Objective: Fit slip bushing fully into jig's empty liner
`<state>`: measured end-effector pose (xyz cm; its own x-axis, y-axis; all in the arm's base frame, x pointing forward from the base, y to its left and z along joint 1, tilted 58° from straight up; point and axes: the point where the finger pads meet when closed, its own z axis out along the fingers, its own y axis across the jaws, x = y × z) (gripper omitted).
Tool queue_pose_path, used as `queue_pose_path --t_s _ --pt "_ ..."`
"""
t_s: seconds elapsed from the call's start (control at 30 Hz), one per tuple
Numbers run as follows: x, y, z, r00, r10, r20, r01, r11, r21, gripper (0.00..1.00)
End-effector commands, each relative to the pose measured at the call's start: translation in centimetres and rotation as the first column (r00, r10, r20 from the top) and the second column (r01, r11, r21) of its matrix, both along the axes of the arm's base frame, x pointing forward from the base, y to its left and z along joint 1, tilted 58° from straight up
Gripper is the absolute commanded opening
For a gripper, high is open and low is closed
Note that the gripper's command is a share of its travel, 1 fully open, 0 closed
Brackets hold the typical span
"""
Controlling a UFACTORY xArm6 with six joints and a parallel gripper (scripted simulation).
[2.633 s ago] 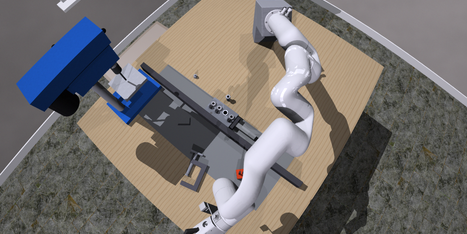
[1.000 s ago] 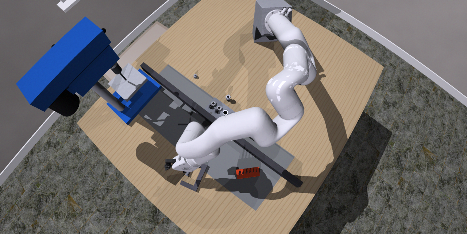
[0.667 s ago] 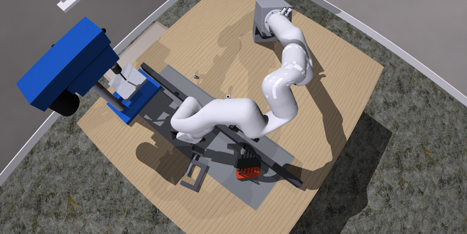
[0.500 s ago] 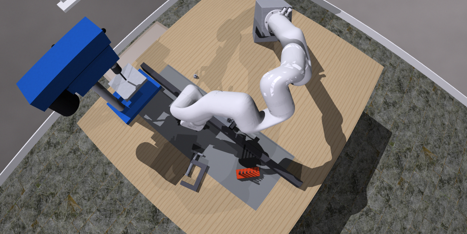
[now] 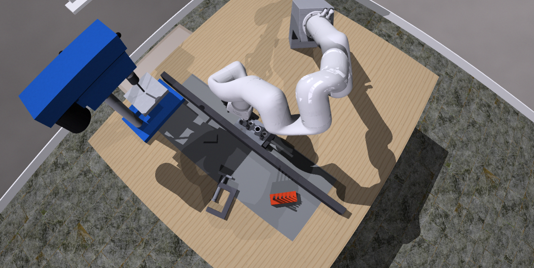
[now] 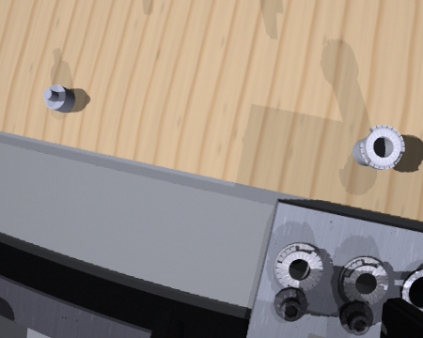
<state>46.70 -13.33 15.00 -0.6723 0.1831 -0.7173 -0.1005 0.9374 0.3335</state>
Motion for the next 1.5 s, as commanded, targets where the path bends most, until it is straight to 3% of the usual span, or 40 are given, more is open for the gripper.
queue_pose_path --t_s 0.0,0.23,1.07,1.27,1.43,1.47 --pt "-5.2 3.0 -1.9 1.000 0.007 -0.020 -0.004 0.989 0.146 1.00" --pt "-8.6 5.7 -2.2 1.000 0.003 -0.028 0.005 0.961 0.276 1.00" --pt "-8.6 5.8 -2.3 0.998 -0.025 -0.054 0.041 0.948 0.317 1.00" --pt "-8.5 5.9 -2.3 0.985 -0.102 -0.139 0.152 0.894 0.422 1.00" --pt "-8.2 6.0 -2.5 0.943 -0.190 -0.273 0.314 0.778 0.544 1.00" --pt "-8.2 6.0 -2.5 0.943 -0.190 -0.273 0.314 0.778 0.544 1.00"
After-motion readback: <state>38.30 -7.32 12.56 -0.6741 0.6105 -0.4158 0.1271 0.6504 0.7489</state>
